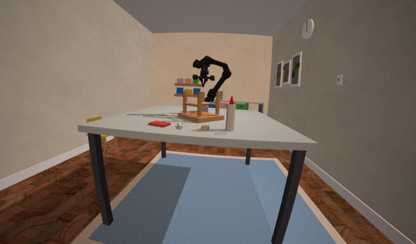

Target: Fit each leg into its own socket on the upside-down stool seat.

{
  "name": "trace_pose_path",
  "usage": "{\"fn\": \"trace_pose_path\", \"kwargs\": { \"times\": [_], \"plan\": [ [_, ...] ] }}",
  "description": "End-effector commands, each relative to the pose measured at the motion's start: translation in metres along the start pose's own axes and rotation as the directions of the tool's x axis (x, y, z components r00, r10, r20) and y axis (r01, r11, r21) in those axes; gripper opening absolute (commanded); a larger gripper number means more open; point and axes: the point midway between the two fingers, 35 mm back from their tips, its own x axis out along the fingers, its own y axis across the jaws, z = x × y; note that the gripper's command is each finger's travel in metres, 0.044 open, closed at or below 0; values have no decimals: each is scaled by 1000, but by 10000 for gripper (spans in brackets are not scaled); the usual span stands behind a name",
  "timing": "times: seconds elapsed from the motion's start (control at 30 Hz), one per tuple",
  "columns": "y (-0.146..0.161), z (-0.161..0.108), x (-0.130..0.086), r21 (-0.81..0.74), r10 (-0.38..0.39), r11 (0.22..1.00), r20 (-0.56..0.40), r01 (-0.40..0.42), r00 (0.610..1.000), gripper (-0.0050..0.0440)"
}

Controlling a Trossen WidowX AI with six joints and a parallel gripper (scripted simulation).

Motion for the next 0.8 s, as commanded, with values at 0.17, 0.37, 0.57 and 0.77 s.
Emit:
{"fn": "trace_pose_path", "kwargs": {
  "times": [0.17,0.37,0.57,0.77],
  "plan": [
    [2,-8,22,5,8,1000,-7,-8,1000,0],
    [2,-10,31,5,8,1000,-7,-8,1000,0],
    [2,-11,36,5,8,1000,-7,-7,1000,0],
    [2,-12,39,5,7,1000,-7,-7,1000,0]
  ]
}}
